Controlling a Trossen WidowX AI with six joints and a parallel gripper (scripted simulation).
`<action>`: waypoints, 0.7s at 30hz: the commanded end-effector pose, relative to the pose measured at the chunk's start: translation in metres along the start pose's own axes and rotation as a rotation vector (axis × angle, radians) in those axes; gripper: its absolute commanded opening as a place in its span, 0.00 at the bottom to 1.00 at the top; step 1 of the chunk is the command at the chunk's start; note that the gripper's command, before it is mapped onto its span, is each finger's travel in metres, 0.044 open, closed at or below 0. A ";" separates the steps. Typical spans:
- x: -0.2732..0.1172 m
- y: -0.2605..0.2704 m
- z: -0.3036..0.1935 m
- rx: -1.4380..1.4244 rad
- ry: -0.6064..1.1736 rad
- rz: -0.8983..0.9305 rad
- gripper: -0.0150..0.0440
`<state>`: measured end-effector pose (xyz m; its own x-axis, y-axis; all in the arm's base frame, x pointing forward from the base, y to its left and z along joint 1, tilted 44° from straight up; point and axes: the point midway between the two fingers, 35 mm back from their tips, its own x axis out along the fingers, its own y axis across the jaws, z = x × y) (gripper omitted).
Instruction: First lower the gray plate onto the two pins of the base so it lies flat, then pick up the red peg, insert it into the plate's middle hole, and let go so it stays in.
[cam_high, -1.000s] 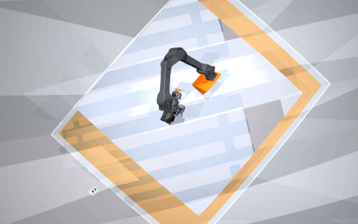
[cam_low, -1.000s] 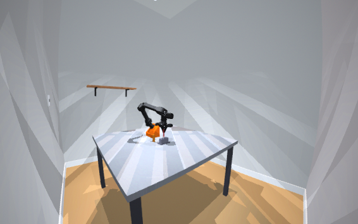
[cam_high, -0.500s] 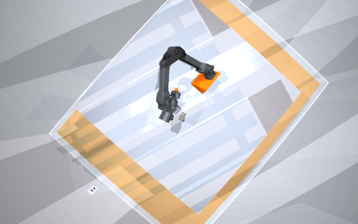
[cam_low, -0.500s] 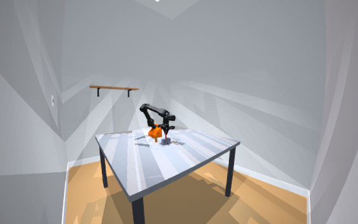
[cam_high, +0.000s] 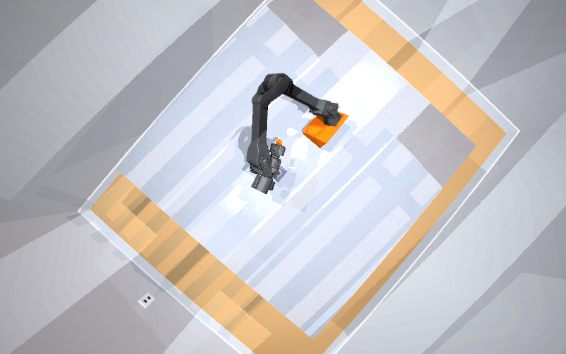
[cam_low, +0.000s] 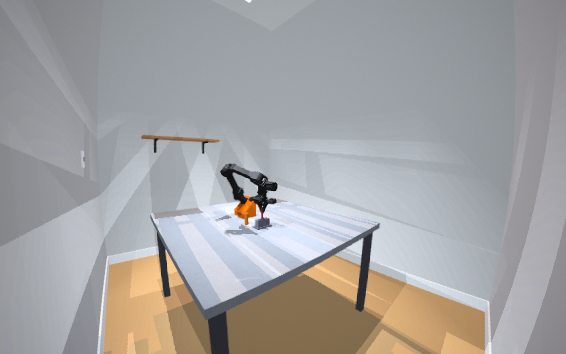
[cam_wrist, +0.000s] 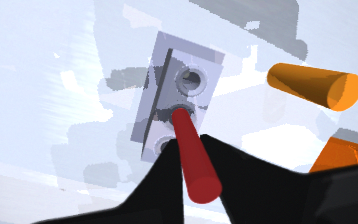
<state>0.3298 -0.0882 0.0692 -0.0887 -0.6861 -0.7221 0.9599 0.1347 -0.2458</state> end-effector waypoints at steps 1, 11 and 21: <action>0.001 0.000 0.000 0.001 0.000 -0.001 0.25; 0.002 0.000 0.001 0.004 0.001 -0.001 0.25; 0.002 0.000 0.001 0.004 0.001 -0.001 0.43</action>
<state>0.3302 -0.0902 0.0678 -0.0897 -0.6854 -0.7226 0.9607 0.1319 -0.2444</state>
